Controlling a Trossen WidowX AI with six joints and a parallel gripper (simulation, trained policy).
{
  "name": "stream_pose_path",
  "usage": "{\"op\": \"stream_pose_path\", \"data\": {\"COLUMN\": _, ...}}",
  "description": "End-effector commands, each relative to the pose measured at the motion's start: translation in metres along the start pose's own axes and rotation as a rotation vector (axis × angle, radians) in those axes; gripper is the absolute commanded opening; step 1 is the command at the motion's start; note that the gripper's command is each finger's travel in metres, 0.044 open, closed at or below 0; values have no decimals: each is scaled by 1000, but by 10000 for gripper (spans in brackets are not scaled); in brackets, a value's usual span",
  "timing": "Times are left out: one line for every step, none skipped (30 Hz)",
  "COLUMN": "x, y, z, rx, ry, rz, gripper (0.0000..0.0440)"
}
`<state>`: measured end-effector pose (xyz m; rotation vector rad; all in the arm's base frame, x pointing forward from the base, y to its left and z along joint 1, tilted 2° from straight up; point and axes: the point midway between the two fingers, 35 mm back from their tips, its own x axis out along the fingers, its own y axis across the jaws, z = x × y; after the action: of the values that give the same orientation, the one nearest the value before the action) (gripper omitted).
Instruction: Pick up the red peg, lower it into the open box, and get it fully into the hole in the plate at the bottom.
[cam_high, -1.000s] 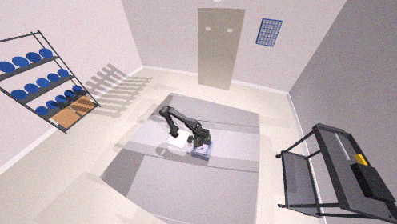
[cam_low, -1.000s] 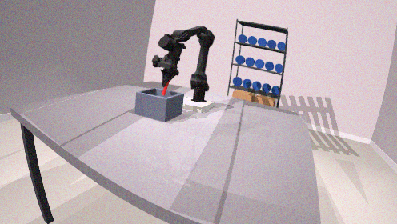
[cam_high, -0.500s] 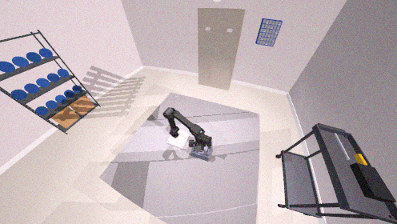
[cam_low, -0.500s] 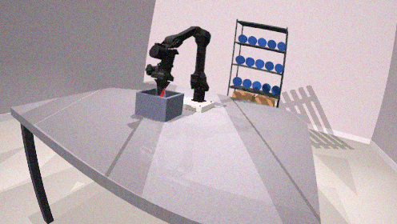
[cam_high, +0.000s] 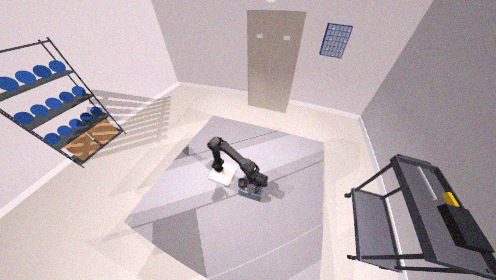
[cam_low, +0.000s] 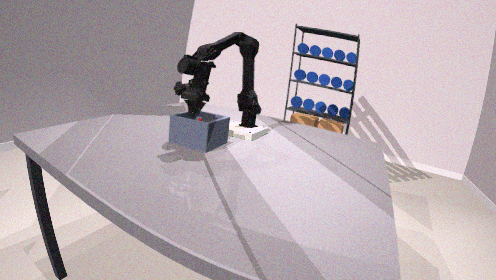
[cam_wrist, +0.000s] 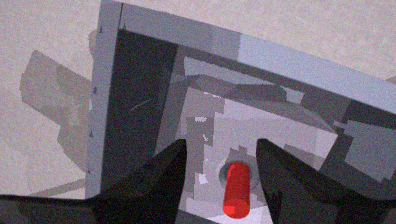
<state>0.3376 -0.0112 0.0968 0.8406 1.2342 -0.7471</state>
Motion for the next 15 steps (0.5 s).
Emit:
{"op": "stream_pose_path", "data": {"x": 1, "y": 2, "z": 4, "rx": -5, "ry": 11, "rz": -5, "gripper": 168}}
{"op": "stream_pose_path", "data": {"x": 1, "y": 2, "z": 6, "rx": -5, "ry": 12, "rz": -7, "gripper": 167}}
{"op": "stream_pose_path", "data": {"x": 1, "y": 3, "z": 7, "rx": -6, "ry": 13, "rz": -9, "gripper": 165}}
{"op": "stream_pose_path", "data": {"x": 1, "y": 4, "z": 9, "rx": -6, "ry": 15, "rz": -11, "gripper": 163}}
{"op": "stream_pose_path", "data": {"x": 1, "y": 4, "z": 11, "rx": -6, "ry": 16, "rz": -13, "gripper": 161}}
{"op": "stream_pose_path", "data": {"x": 1, "y": 5, "z": 13, "rx": -6, "ry": 18, "rz": -14, "gripper": 160}}
{"op": "stream_pose_path", "data": {"x": 1, "y": 5, "z": 14, "rx": -6, "ry": 19, "rz": -17, "gripper": 158}}
{"op": "stream_pose_path", "data": {"x": 1, "y": 5, "z": 16, "rx": -5, "ry": 21, "rz": -19, "gripper": 156}}
{"op": "stream_pose_path", "data": {"x": 1, "y": 6, "z": 18, "rx": -5, "ry": 23, "rz": -21, "gripper": 154}}
{"op": "stream_pose_path", "data": {"x": 2, "y": 6, "z": 20, "rx": -5, "ry": 25, "rz": -23, "gripper": 153}}
{"op": "stream_pose_path", "data": {"x": 2, "y": 6, "z": 22, "rx": -4, "ry": 27, "rz": -25, "gripper": 151}}
{"op": "stream_pose_path", "data": {"x": 2, "y": 6, "z": 24, "rx": -3, "ry": 30, "rz": -28, "gripper": 150}}
{"op": "stream_pose_path", "data": {"x": 3, "y": 6, "z": 26, "rx": -2, "ry": 32, "rz": -31, "gripper": 148}}
{"op": "stream_pose_path", "data": {"x": 3, "y": 5, "z": 27, "rx": -1, "ry": 34, "rz": -33, "gripper": 147}}
{"op": "stream_pose_path", "data": {"x": 3, "y": 5, "z": 29, "rx": 0, "ry": 36, "rz": -36, "gripper": 146}}
